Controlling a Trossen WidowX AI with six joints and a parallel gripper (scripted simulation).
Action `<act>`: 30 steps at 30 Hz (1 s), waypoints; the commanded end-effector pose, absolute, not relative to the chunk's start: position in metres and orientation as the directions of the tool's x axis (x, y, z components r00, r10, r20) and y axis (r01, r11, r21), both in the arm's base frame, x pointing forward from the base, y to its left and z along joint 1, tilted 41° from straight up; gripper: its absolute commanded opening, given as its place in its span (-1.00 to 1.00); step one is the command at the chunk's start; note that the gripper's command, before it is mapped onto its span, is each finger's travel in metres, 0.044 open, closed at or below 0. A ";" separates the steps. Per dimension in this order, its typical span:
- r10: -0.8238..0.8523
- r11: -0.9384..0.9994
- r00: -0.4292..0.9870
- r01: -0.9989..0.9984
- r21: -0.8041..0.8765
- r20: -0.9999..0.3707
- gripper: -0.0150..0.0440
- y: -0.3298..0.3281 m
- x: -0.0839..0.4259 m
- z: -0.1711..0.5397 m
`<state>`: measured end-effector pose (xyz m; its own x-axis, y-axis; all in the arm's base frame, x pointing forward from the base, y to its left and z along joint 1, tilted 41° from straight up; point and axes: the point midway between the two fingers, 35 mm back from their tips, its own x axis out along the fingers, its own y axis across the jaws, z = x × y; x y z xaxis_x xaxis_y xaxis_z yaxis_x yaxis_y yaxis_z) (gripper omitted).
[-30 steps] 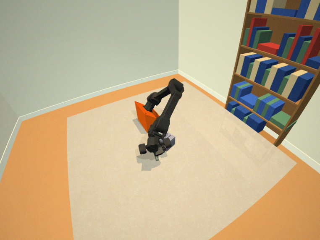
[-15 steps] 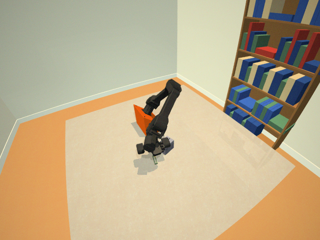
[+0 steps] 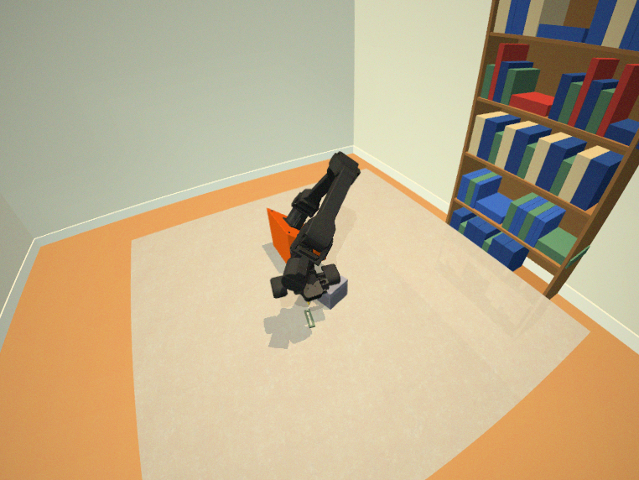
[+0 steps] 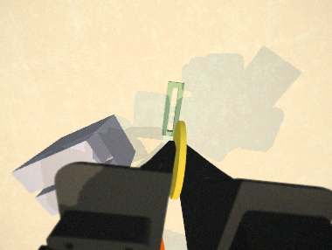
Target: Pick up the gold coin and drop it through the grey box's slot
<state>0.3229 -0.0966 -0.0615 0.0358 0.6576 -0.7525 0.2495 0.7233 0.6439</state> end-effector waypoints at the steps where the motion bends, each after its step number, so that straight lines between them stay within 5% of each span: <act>1: 0.652 0.729 0.040 0.242 0.640 -0.758 -0.49 -0.104 0.323 -0.054; 30: 0.652 0.277 0.040 0.917 0.286 -0.757 -0.49 -0.102 0.325 -0.052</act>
<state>0.3249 -0.1019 -0.0525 0.0408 0.6537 -0.7557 0.8636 0.3573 0.3558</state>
